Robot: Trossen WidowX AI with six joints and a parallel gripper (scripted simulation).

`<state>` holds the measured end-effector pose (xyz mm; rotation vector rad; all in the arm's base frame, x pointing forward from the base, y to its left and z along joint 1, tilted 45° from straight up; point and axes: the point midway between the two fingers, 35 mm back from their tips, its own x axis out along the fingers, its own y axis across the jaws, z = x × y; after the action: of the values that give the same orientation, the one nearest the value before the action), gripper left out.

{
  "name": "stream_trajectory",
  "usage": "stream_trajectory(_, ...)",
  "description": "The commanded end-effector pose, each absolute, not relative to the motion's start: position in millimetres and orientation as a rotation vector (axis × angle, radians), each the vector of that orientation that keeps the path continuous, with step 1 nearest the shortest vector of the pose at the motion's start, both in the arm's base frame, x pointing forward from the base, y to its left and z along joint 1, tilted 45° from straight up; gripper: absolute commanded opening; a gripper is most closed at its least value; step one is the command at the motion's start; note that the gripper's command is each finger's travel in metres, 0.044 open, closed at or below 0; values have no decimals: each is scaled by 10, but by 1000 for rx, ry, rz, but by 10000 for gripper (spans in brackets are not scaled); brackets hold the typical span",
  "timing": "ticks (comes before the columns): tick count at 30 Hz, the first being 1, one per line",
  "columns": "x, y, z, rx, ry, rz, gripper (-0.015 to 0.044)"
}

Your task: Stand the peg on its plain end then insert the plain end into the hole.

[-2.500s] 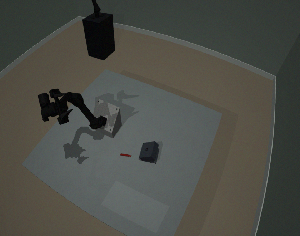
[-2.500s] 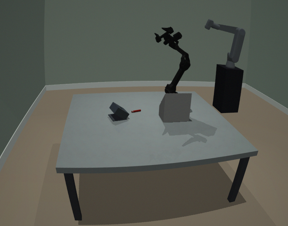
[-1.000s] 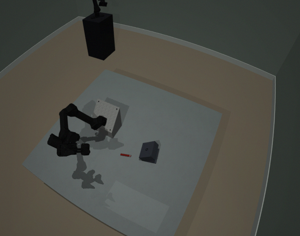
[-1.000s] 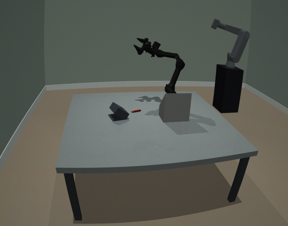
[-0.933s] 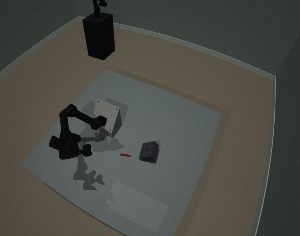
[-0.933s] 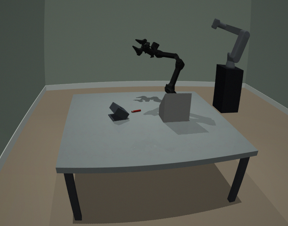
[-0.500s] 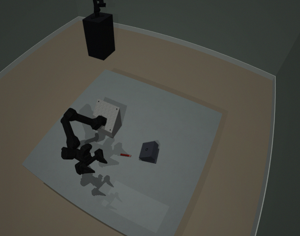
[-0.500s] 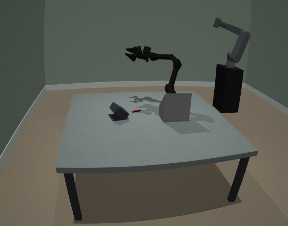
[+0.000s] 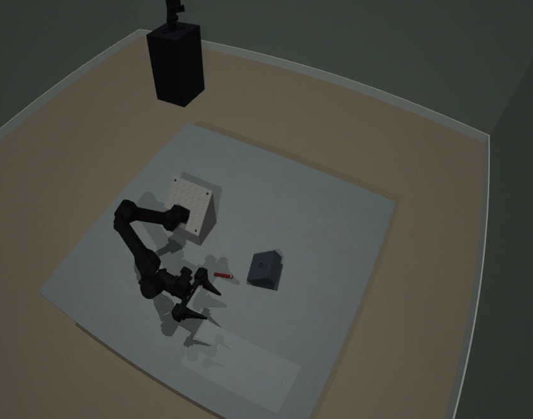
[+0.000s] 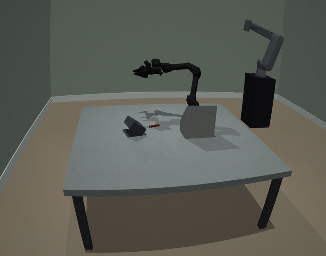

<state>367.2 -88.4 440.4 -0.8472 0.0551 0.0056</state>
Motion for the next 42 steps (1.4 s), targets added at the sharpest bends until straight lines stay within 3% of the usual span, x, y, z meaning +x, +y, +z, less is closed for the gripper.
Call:
stream_trajectory(1, 3821, -919, 4054, -767, 175, 6, 440)
stream_trajectory(20, 3982, -918, 2354, -543, 783, -72, 440)
stream_trajectory(42, 3236, -817, 957, -738, 1453, -301, 440)
